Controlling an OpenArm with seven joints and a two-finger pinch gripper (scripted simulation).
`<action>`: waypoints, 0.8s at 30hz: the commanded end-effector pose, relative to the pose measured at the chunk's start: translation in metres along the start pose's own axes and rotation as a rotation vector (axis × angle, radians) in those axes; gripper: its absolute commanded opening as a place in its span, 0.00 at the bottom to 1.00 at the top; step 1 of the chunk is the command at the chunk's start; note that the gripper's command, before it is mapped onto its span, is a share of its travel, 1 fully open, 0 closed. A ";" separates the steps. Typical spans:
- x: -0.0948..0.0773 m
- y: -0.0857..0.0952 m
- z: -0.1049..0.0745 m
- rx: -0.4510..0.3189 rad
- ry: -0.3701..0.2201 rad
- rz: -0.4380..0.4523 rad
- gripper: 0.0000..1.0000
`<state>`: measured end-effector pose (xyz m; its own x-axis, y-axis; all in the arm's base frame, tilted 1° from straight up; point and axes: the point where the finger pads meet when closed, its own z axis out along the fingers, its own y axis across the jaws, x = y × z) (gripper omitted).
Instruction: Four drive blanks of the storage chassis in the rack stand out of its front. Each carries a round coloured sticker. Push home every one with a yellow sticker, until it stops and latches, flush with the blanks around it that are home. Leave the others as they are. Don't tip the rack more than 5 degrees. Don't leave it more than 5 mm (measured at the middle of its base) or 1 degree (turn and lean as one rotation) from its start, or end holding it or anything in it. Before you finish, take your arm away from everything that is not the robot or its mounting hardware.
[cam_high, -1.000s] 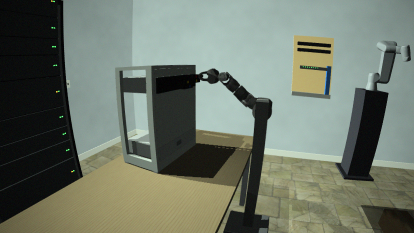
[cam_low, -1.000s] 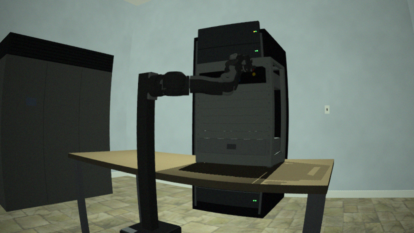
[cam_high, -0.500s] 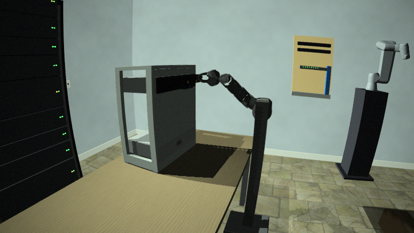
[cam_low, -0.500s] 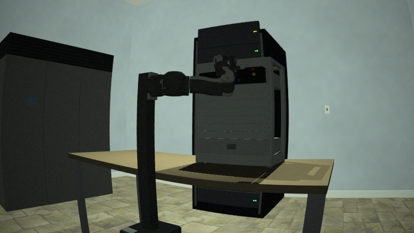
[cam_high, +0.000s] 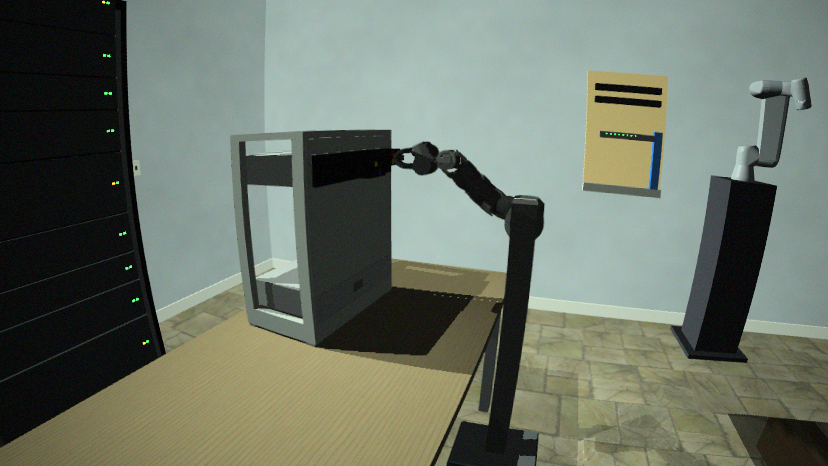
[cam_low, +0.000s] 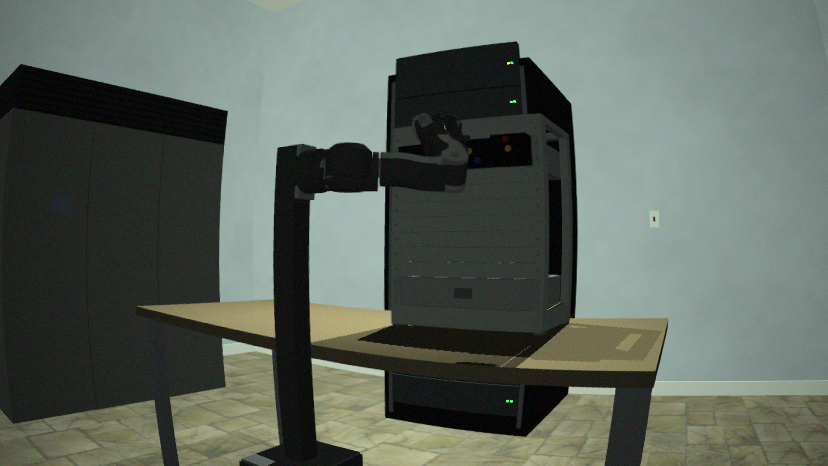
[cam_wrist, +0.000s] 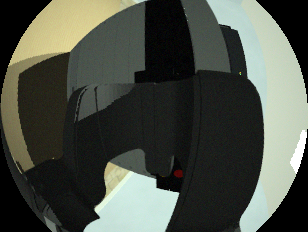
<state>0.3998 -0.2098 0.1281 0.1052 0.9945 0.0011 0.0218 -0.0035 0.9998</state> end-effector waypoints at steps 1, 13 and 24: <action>0.001 0.001 0.006 -0.007 0.002 -0.010 0.00; 0.001 0.001 0.059 -0.005 0.002 -0.009 0.00; 0.001 0.001 0.059 -0.006 0.004 -0.010 0.00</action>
<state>0.4591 -0.2154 0.1241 0.1045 0.9945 -0.0075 0.0299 0.0044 0.9995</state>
